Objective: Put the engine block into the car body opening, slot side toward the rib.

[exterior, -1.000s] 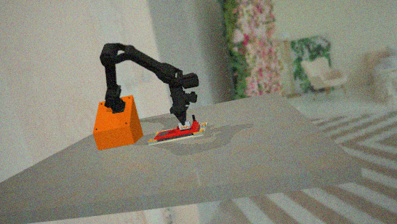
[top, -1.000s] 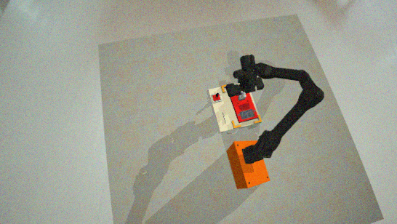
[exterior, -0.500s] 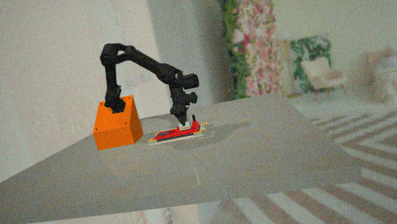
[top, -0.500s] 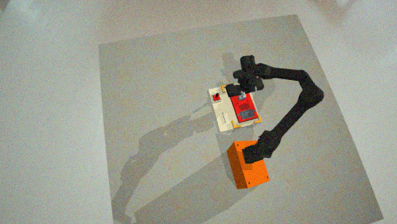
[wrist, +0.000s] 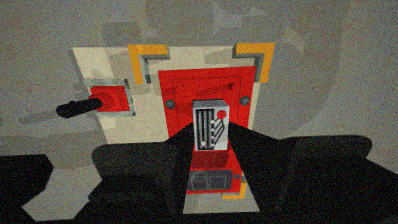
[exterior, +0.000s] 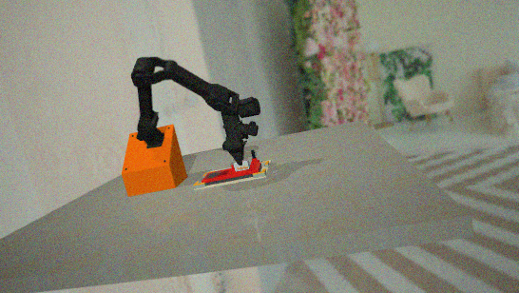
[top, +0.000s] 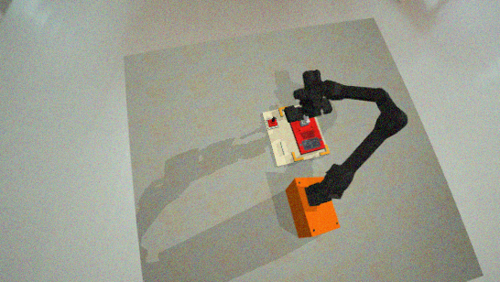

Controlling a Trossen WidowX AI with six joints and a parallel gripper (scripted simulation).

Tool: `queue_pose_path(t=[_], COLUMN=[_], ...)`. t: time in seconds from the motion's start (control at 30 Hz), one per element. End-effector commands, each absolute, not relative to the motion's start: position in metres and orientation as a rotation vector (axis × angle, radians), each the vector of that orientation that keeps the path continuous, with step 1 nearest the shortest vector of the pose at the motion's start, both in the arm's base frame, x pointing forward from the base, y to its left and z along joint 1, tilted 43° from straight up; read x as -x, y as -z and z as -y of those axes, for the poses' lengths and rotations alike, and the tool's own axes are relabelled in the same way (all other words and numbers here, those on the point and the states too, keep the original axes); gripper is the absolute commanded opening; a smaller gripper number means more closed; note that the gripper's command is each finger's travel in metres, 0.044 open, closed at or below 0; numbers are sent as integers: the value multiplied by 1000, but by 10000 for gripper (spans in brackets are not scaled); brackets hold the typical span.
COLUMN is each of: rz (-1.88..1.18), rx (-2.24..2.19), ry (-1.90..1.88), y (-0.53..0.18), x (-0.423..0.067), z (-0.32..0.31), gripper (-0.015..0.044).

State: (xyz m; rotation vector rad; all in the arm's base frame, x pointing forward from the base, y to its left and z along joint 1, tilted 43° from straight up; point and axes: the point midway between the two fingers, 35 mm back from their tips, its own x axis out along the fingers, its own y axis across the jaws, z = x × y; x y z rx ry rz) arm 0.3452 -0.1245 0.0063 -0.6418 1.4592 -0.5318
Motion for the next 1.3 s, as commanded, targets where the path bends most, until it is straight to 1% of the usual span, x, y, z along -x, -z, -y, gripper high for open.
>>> queue_pose_path(t=[0.0,0.73,1.07,1.1,1.27], rz=[-1460,-1460,-1459,-1459,-1459], rx=[645,645,644,644,644], ry=[529,530,532,532,532], y=[-5,-3,-3,-3,-3], x=[-345,-345,-345,-345,-345], z=[125,128,127,127,127], gripper=[158,158,421,440,440])
